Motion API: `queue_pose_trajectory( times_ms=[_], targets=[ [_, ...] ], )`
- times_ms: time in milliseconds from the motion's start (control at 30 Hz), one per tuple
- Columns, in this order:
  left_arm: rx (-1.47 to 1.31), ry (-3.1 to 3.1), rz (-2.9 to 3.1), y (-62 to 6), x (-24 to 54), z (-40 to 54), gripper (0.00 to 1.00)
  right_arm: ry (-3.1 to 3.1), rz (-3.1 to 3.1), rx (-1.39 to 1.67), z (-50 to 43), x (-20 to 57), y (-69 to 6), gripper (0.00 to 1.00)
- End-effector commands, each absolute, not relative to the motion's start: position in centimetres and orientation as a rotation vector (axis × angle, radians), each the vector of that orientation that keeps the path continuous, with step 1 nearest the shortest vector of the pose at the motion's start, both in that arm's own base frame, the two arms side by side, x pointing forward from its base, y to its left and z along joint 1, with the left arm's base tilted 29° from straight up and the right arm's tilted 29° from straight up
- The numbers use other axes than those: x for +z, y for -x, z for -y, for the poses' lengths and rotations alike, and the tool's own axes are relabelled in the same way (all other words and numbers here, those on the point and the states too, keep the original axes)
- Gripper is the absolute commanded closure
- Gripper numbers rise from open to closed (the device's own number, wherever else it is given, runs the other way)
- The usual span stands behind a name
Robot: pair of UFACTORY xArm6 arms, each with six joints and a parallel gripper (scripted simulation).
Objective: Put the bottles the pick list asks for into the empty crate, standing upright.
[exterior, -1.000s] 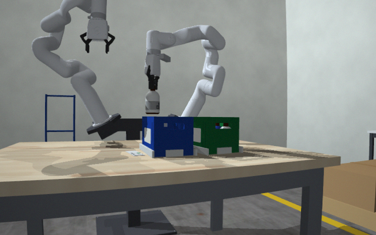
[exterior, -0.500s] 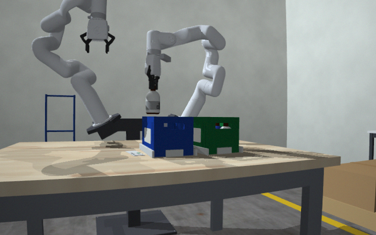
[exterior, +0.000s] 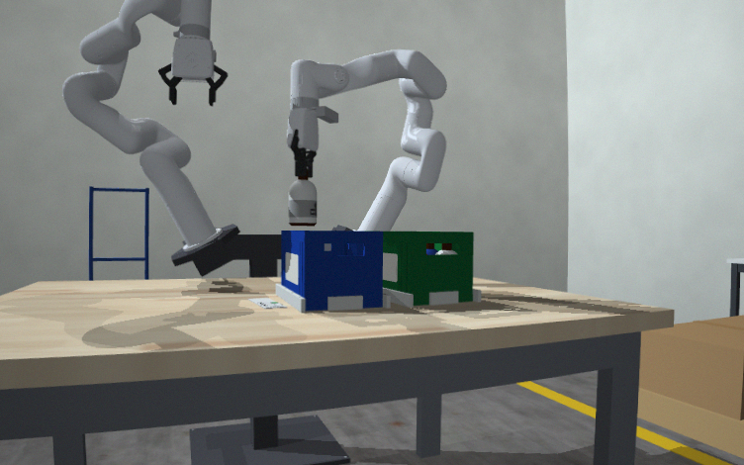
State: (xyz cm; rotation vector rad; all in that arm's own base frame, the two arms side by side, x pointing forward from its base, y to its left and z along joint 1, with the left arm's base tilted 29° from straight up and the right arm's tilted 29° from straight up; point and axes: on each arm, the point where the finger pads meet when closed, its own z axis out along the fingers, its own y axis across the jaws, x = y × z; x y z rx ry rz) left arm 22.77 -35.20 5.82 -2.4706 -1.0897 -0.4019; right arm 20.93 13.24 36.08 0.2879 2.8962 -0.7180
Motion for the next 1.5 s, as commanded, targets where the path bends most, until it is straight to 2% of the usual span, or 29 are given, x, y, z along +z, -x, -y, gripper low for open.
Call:
queue_pose_trajectory(
  times_ms=[0,1467],
  targets=[
    [-0.403,2.476,1.092,-22.8,6.0,35.4,1.0,-0.288,-2.896,-0.715,-13.3,36.1,-21.0,0.0],
    [-0.403,2.476,1.092,-23.1,3.2,33.9,1.0,-0.288,-2.896,-0.715,-13.3,36.1,-21.0,0.0]
  ],
)
